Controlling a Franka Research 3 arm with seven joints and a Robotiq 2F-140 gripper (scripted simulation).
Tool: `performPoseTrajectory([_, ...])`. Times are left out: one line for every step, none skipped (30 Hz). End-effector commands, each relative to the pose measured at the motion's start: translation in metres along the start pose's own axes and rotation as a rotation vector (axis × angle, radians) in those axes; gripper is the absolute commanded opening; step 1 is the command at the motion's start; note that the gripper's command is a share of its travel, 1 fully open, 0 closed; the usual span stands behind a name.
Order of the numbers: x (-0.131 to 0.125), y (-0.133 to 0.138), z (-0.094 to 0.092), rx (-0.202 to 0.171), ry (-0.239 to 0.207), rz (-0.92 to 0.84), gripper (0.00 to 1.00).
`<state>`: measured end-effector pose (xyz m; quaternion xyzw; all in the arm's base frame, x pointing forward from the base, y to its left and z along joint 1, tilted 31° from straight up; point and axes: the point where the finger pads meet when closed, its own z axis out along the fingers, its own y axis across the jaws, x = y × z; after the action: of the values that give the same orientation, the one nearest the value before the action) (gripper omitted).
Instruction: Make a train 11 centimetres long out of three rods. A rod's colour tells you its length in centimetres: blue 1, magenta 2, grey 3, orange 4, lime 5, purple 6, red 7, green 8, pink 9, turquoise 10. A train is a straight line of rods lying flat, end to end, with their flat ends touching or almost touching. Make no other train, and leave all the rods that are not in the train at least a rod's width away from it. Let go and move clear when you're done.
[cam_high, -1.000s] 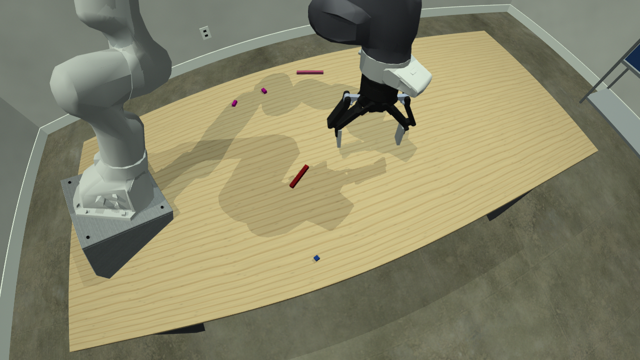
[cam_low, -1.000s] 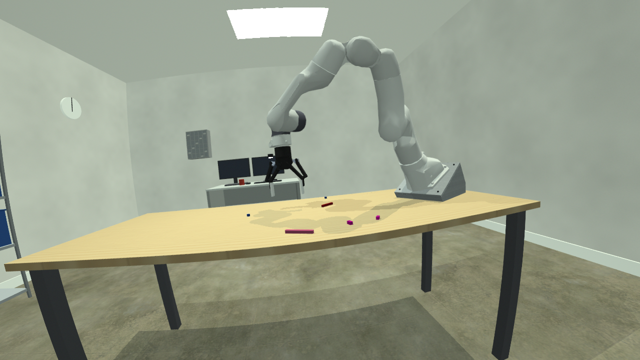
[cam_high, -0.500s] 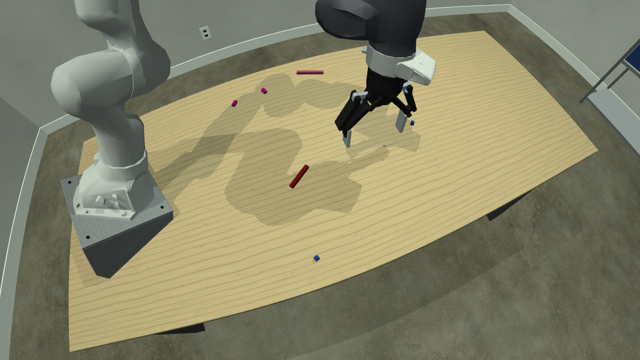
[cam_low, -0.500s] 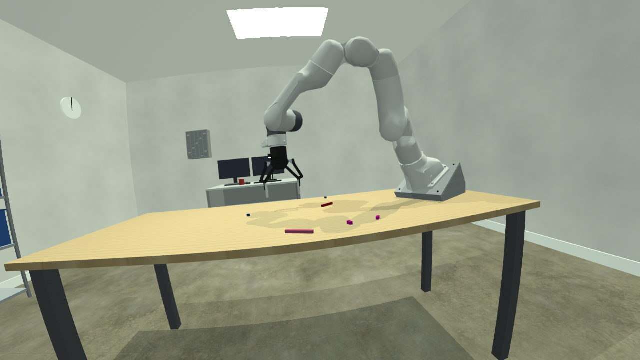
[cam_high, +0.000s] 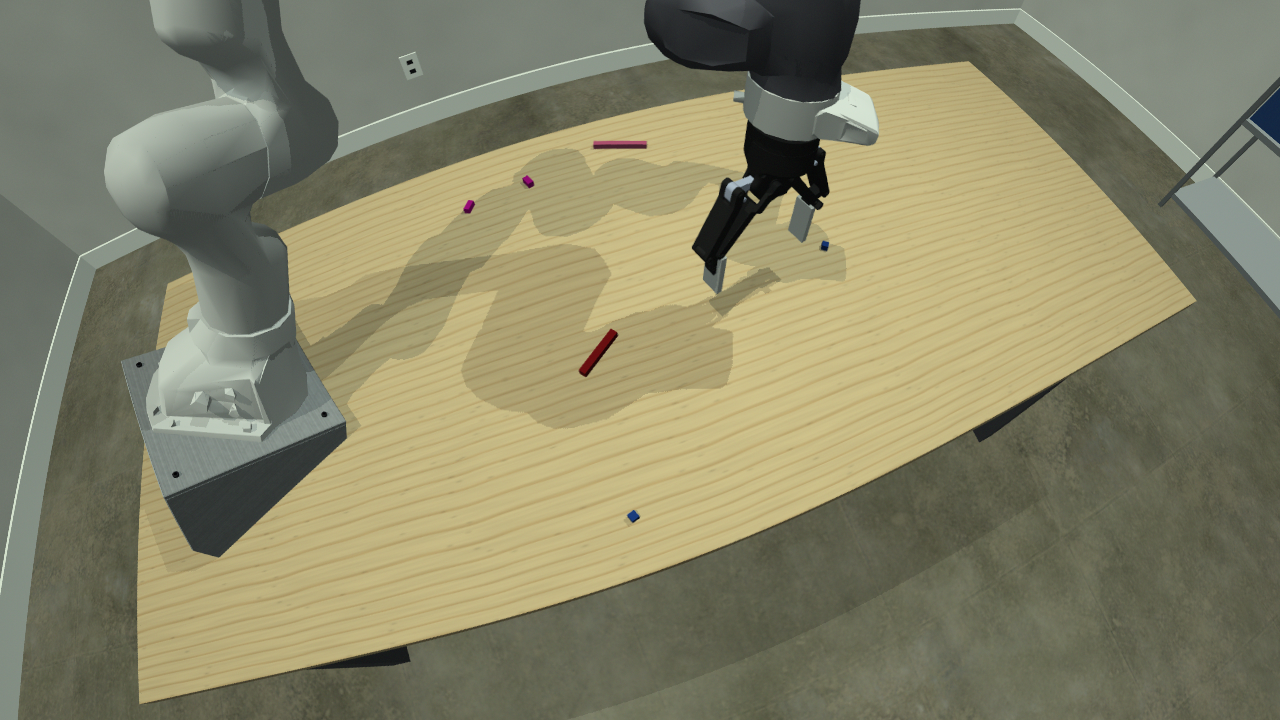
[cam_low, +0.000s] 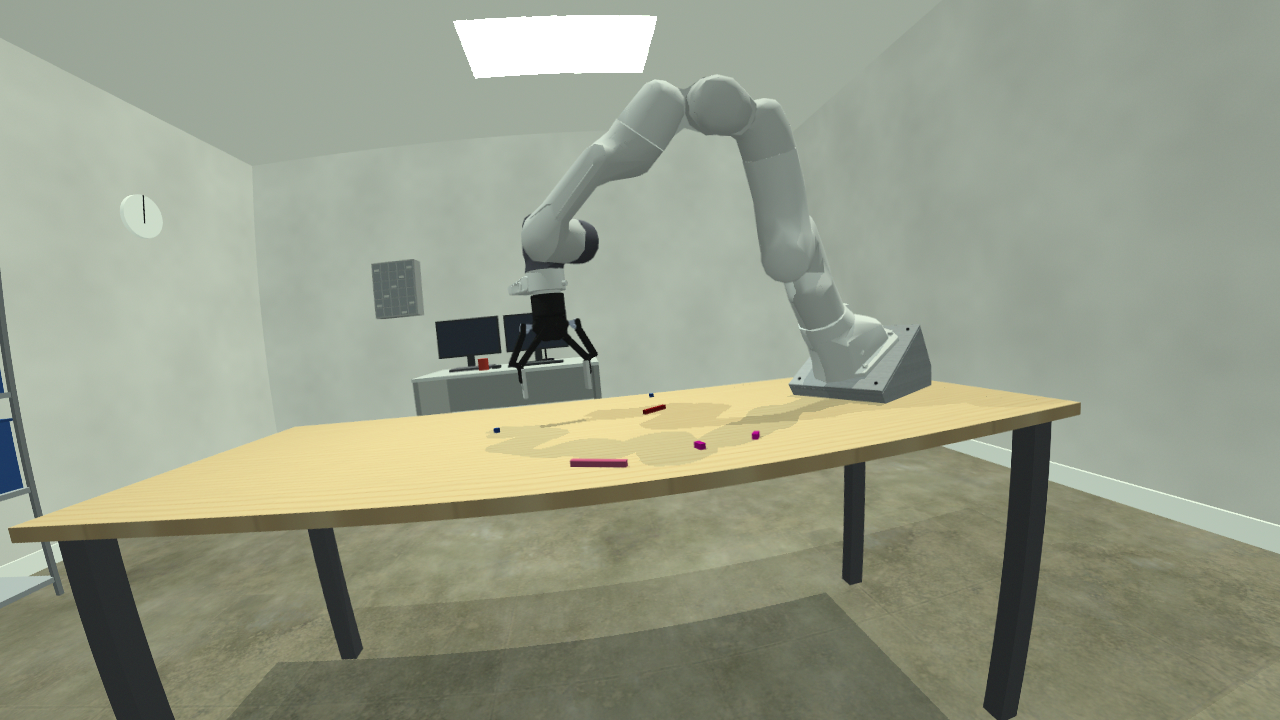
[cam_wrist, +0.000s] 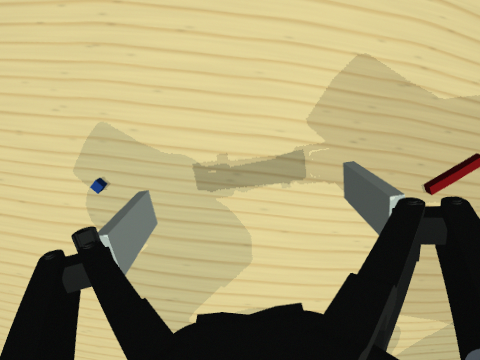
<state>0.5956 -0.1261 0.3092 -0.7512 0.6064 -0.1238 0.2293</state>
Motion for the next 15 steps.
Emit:
performPoseTrajectory([0.001,-0.002,0.000,0.008,-0.001,-0.132,1.00])
performPoseTrajectory([0.000,-0.006,0.000,0.009,0.000,-0.181,1.00])
performPoseTrajectory([-0.001,-0.008,0.000,0.009,0.000,-0.199,1.00])
performPoseTrajectory([-0.001,-0.009,0.000,0.009,0.000,-0.217,1.00])
performPoseTrajectory([-0.002,-0.011,0.000,0.010,0.001,-0.236,1.00])
performPoseTrajectory([-0.003,-0.012,0.000,0.010,0.001,-0.254,1.00])
performPoseTrajectory([-0.003,-0.014,0.000,0.010,0.001,-0.273,1.00])
performPoseTrajectory([-0.004,-0.016,-0.001,0.011,0.002,-0.291,1.00])
performPoseTrajectory([-0.004,-0.017,-0.001,0.011,0.002,-0.310,1.00])
performPoseTrajectory([-0.005,-0.019,-0.001,0.011,0.002,-0.328,1.00])
performPoseTrajectory([-0.006,-0.020,-0.001,0.011,0.003,-0.347,1.00])
performPoseTrajectory([-0.006,-0.022,-0.001,0.012,0.003,-0.365,1.00])
performPoseTrajectory([-0.007,-0.023,-0.001,0.012,0.004,-0.384,1.00])
performPoseTrajectory([-0.007,-0.025,-0.001,0.012,0.004,-0.402,1.00])
performPoseTrajectory([-0.008,-0.026,-0.001,0.013,0.004,-0.420,1.00])
